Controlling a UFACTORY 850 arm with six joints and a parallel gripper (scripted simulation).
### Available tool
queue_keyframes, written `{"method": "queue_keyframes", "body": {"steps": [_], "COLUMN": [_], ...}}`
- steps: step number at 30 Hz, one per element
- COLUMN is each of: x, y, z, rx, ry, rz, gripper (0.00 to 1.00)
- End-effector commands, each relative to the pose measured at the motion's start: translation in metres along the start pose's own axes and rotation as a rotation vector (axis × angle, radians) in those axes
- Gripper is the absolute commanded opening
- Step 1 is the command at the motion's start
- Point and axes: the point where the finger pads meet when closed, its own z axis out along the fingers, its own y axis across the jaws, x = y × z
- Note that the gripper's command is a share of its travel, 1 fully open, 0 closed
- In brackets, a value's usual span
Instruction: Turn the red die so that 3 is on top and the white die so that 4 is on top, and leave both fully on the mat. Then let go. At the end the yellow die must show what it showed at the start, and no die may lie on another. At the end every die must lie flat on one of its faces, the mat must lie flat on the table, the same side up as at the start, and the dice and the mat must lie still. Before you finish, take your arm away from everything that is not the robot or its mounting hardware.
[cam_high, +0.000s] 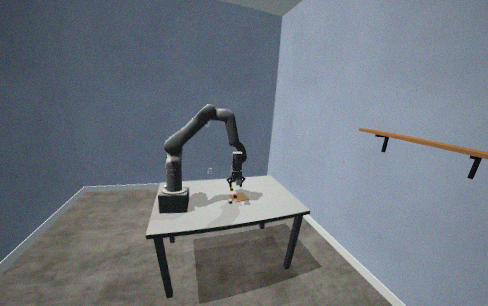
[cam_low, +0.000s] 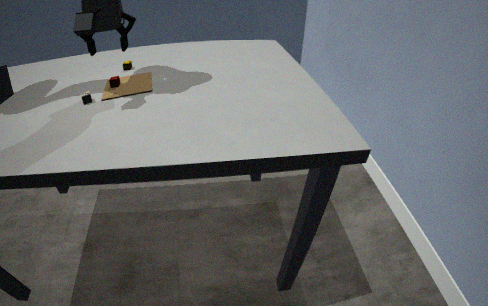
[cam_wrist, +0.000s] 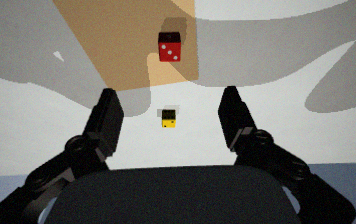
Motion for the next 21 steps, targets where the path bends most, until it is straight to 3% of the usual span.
{"method": "queue_keyframes", "body": {"steps": [1, 16, 21], "x": [0.0001, 0.0002, 0.0026], "y": [-0.0010, -0.0009, 0.0009], "z": [-0.0009, -0.0009, -0.0004], "rx": [0.001, 0.001, 0.002], "ry": [0.001, 0.000, 0.000], "rz": [0.000, 0.005, 0.090], "gripper": [1.00, 1.00, 1.00]}}
